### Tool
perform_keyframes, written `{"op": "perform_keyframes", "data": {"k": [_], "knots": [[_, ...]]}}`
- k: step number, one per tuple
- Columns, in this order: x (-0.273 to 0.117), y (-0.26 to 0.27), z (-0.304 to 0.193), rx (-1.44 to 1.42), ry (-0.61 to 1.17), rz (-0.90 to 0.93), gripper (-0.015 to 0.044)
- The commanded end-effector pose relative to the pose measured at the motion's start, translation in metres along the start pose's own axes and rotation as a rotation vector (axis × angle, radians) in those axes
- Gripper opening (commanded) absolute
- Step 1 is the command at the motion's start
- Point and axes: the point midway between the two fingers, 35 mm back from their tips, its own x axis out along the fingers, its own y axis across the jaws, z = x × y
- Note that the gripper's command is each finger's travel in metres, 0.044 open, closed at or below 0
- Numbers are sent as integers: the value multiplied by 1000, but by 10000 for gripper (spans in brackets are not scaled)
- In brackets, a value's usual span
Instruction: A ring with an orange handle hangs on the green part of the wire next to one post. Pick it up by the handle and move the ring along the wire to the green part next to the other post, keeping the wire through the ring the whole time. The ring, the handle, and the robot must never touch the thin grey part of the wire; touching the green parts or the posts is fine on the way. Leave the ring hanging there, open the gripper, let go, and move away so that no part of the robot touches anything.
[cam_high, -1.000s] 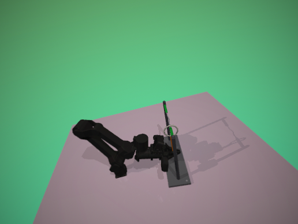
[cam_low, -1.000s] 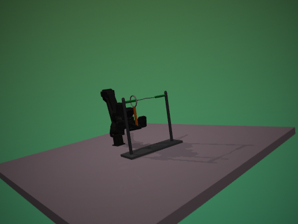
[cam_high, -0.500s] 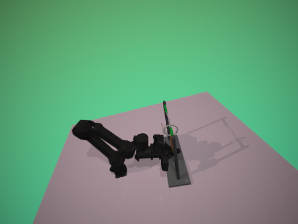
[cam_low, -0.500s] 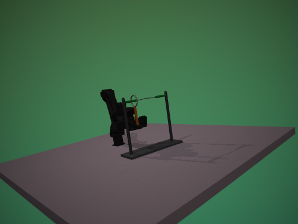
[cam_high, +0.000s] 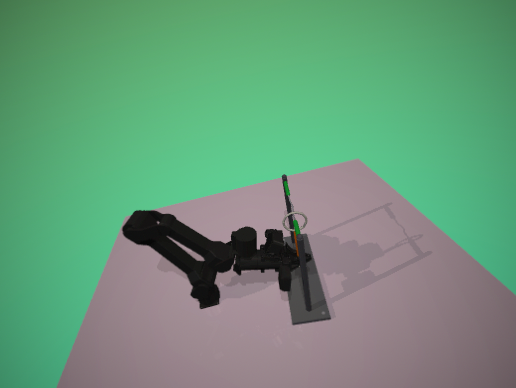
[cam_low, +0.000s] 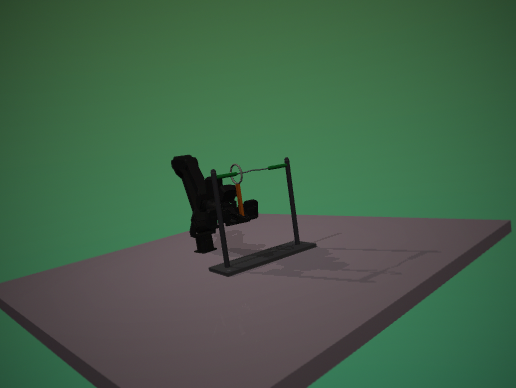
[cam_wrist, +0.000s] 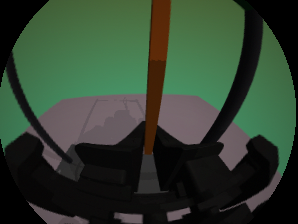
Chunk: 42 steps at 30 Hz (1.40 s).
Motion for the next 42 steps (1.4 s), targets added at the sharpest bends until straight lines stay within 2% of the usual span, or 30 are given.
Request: {"op": "perform_keyframes", "data": {"k": [1, 42], "knots": [[0, 3, 0, 4, 0, -3, -150], [2, 55, 2, 96, 4, -58, -150]]}}
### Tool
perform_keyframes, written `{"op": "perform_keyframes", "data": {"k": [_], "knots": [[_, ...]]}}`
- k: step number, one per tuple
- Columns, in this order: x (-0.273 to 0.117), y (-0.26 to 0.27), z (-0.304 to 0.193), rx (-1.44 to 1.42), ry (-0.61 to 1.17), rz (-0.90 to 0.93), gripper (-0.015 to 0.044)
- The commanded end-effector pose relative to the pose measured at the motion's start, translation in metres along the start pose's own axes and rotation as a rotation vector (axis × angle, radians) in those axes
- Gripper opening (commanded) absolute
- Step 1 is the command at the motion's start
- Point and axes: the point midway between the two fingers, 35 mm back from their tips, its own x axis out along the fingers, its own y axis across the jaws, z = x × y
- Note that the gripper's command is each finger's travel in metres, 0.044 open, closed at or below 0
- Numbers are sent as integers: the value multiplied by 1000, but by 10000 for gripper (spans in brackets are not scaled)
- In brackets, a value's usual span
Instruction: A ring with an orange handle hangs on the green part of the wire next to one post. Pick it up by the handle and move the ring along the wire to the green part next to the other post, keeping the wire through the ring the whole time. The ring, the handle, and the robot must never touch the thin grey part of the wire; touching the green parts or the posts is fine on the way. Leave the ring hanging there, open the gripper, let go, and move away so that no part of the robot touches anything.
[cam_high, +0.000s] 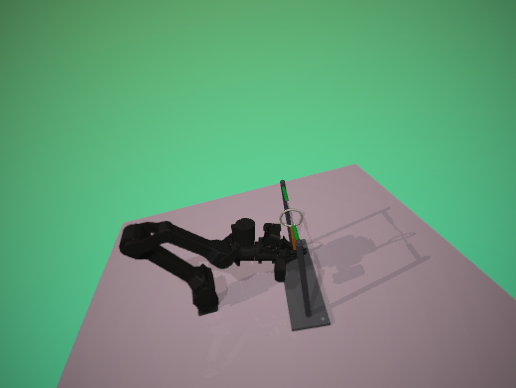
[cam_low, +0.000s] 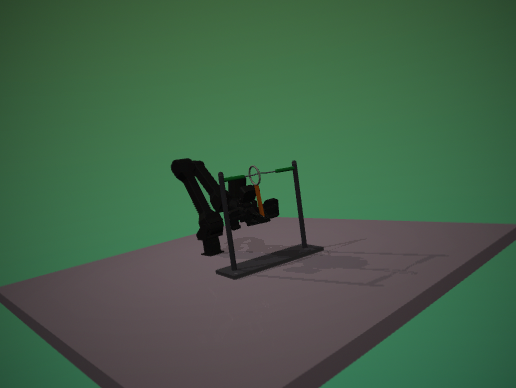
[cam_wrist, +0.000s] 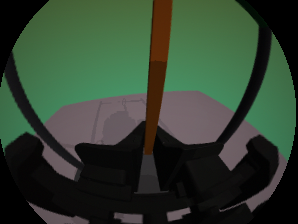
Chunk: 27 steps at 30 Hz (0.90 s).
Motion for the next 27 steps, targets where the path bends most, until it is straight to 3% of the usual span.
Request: {"op": "perform_keyframes", "data": {"k": [1, 27], "knots": [[1, 5, 3, 11, -5, -8, -150], [2, 13, 3, -147, -2, 104, -150]]}}
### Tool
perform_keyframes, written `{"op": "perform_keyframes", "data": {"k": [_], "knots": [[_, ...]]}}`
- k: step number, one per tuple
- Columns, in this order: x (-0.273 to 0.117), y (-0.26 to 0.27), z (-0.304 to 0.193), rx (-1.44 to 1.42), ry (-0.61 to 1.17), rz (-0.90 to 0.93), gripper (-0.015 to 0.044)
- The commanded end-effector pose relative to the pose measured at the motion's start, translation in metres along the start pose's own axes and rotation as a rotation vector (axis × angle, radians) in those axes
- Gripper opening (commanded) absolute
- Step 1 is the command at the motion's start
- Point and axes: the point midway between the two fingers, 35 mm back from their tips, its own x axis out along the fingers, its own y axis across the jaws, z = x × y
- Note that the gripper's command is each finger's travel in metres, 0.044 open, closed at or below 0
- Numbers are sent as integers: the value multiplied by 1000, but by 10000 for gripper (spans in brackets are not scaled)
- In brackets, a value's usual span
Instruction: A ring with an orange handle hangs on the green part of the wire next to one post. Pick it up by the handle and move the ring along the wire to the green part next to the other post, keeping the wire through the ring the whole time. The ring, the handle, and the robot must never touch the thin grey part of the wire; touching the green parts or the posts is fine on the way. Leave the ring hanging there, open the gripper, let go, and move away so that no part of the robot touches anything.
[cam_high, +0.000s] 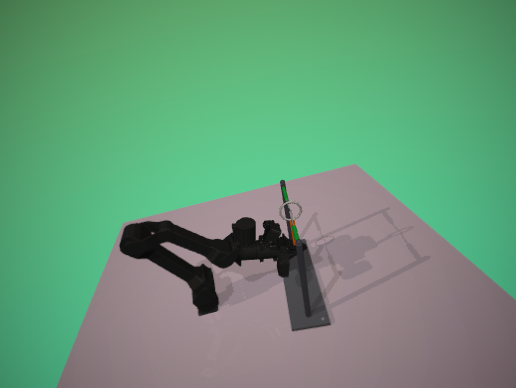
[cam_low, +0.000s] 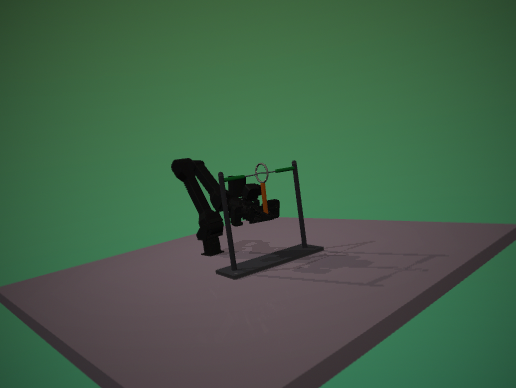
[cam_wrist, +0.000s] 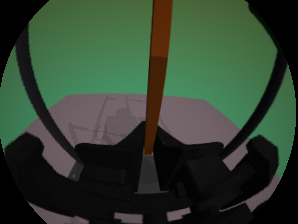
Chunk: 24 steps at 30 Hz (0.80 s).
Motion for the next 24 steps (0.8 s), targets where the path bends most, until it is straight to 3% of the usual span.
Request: {"op": "perform_keyframes", "data": {"k": [1, 24], "knots": [[0, 2, 0, -27, 0, 22, -150], [-1, 27, -1, 4, 2, 15, -150]]}}
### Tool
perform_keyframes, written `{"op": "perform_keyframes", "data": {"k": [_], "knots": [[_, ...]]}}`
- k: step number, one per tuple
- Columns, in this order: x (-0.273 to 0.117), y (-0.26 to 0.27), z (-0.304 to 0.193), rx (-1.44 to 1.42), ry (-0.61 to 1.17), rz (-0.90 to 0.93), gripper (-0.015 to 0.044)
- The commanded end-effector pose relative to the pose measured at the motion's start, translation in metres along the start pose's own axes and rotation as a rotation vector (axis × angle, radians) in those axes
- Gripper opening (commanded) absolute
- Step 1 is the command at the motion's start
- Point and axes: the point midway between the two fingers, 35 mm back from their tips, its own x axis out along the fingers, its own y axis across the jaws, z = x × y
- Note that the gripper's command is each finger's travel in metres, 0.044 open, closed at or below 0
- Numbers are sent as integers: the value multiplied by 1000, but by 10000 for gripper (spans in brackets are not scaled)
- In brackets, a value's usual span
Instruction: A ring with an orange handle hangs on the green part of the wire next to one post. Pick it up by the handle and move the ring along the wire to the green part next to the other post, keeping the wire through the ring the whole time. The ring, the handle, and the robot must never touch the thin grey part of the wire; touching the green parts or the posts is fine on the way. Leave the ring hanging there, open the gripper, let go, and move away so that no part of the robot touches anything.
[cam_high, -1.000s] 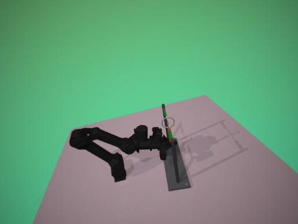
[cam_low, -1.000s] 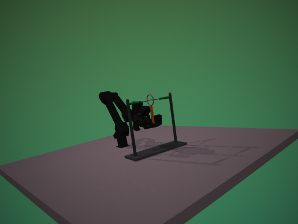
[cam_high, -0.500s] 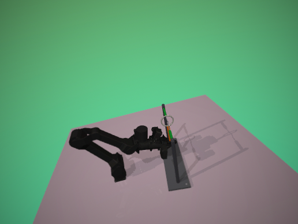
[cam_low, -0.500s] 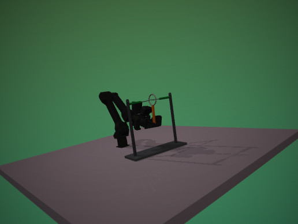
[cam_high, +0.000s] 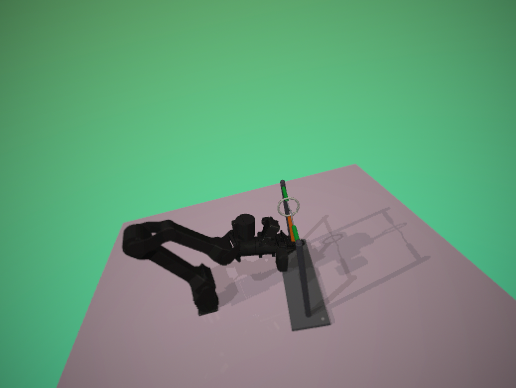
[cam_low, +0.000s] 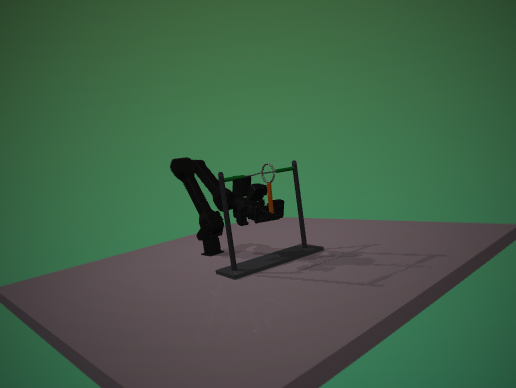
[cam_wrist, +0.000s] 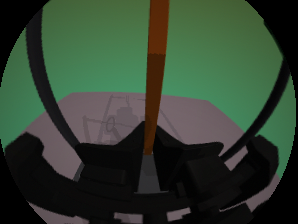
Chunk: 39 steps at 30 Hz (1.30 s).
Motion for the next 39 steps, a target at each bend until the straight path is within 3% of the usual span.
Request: {"op": "perform_keyframes", "data": {"k": [1, 39], "knots": [[1, 5, 2, 19, -6, -11, -150], [4, 47, 5, 66, -4, -19, -150]]}}
